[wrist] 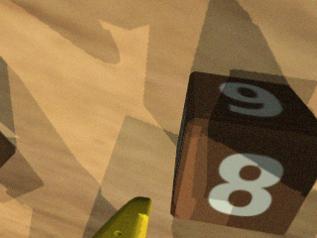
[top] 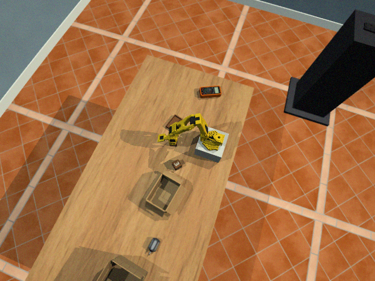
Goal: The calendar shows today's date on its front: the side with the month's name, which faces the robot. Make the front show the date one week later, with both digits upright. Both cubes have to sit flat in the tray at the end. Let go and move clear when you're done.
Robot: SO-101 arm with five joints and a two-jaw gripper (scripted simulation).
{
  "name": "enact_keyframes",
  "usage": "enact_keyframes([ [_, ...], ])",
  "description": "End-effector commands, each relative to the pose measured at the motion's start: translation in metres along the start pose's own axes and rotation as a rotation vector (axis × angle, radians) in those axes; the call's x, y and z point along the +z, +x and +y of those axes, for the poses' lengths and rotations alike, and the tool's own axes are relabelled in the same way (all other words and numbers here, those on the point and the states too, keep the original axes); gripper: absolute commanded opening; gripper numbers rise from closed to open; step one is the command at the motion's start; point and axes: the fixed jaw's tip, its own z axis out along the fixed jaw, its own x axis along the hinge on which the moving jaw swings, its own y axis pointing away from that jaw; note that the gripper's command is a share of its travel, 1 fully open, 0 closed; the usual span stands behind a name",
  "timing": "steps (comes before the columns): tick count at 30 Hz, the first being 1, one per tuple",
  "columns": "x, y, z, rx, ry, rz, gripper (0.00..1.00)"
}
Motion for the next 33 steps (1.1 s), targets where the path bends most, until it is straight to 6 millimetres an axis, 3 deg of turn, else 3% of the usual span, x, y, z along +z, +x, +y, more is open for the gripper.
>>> enact_keyframes([
  [1, 0.002, -0.004, 0.002, 0.003, -0.003, -0.015, 0.35],
  [16, 0.025, -0.004, 0.002, 0.003, -0.003, -0.015, 0.35],
  [33, 0.033, -0.003, 0.002, 0.003, -0.003, -0.015, 0.35],
])
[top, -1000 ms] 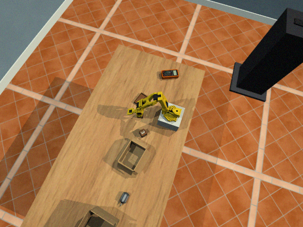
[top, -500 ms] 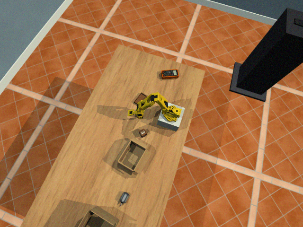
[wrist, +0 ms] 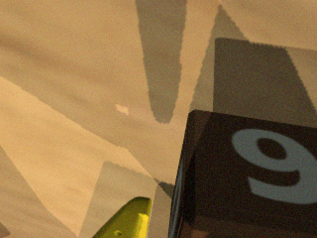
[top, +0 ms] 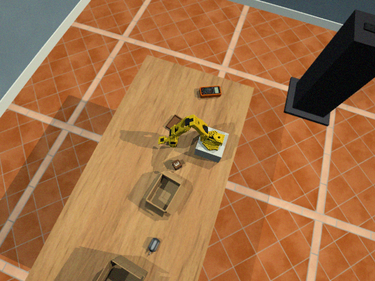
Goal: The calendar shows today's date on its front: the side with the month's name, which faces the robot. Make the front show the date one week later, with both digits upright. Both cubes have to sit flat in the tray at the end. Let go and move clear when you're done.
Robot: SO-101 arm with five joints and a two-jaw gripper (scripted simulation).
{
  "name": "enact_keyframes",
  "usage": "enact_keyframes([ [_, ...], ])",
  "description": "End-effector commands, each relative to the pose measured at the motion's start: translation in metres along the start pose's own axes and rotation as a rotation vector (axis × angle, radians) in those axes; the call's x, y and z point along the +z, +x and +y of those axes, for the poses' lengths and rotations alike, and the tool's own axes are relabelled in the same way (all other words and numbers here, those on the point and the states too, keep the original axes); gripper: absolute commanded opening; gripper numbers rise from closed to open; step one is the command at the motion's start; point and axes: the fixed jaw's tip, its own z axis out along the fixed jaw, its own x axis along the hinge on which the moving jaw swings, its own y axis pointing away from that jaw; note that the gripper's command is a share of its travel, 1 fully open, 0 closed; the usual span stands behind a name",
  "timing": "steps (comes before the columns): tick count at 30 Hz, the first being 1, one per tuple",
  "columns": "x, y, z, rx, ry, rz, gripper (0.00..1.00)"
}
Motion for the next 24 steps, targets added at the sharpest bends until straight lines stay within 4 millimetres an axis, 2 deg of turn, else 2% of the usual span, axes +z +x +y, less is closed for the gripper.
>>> enact_keyframes([
  [1, 0.0013, -0.002, 0.0018, 0.003, -0.002, -0.009, 0.35],
  [24, 0.0013, -0.0021, -0.0005, 0.003, -0.002, -0.009, 0.32],
])
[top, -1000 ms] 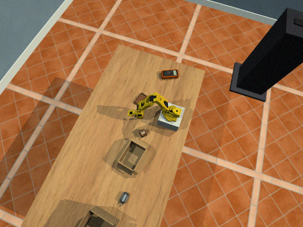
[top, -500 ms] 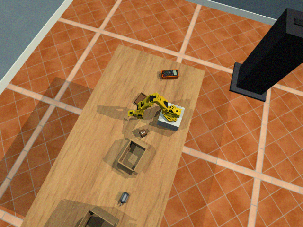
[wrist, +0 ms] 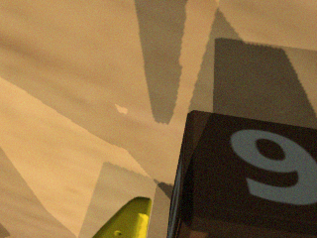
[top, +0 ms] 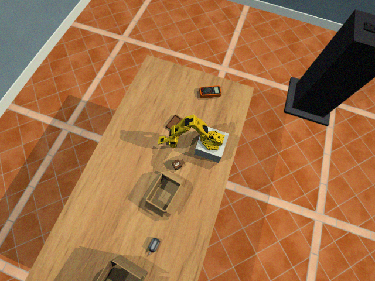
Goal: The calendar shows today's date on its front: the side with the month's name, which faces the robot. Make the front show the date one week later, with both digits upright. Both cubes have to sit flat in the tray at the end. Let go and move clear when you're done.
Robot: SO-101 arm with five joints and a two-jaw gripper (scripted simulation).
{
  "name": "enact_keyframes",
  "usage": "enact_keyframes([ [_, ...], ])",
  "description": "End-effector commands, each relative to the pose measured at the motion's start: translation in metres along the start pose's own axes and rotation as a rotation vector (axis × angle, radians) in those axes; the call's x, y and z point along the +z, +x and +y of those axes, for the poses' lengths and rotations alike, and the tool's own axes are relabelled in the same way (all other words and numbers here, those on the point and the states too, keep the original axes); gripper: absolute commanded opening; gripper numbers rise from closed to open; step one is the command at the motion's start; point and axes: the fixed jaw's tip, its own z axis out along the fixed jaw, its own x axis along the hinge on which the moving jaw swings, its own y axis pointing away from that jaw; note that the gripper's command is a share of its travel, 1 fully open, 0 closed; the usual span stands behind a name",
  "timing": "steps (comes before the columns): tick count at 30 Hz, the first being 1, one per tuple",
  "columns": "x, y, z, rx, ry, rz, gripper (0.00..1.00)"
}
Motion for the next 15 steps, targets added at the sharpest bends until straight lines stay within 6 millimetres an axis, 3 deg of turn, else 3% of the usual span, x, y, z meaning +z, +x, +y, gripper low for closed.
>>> enact_keyframes([
  [1, 0.0012, -0.0019, -0.0007, 0.002, -0.002, -0.007, 0.31],
  [15, 0.0012, -0.0019, -0.0033, 0.002, -0.003, -0.007, 0.28],
])
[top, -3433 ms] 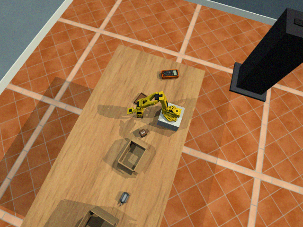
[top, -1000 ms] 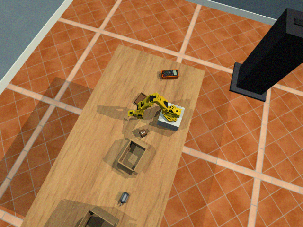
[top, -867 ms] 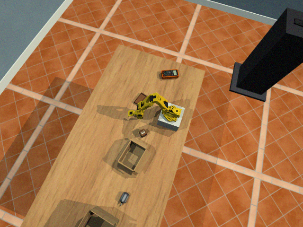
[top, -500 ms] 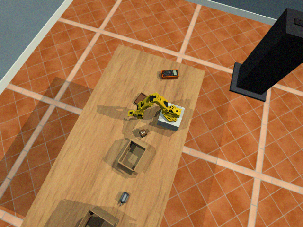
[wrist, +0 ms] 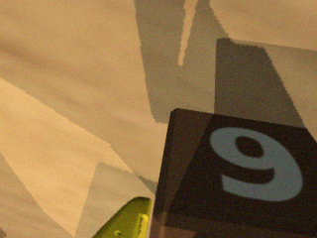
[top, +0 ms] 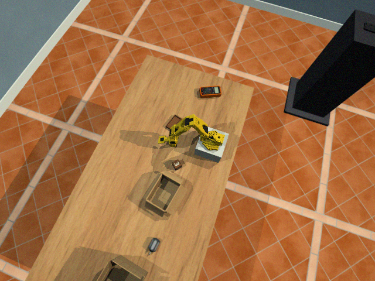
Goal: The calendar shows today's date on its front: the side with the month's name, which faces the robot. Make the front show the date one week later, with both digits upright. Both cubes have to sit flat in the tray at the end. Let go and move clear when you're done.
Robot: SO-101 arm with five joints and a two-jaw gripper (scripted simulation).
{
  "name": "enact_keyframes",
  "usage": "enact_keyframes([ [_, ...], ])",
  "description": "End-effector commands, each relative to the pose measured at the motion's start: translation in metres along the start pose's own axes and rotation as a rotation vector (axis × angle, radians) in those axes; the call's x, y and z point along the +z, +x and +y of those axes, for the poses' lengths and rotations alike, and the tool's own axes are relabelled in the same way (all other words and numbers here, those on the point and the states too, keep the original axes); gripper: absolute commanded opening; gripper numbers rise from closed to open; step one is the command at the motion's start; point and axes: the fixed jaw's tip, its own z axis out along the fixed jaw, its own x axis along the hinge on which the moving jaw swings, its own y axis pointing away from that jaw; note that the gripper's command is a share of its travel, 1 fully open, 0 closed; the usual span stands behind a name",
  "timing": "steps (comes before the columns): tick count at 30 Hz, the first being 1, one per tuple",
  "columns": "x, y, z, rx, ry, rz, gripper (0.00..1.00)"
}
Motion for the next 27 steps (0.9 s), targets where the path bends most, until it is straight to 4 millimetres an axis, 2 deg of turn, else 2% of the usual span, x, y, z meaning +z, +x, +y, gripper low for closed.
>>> enact_keyframes([
  [1, 0.0012, -0.0014, -0.0013, -0.004, -0.002, -0.006, 0.27],
  [18, 0.0012, -0.0014, -0.0019, -0.004, -0.002, -0.006, 0.26],
  [27, 0.0012, -0.0014, -0.0019, -0.004, -0.002, -0.006, 0.17],
])
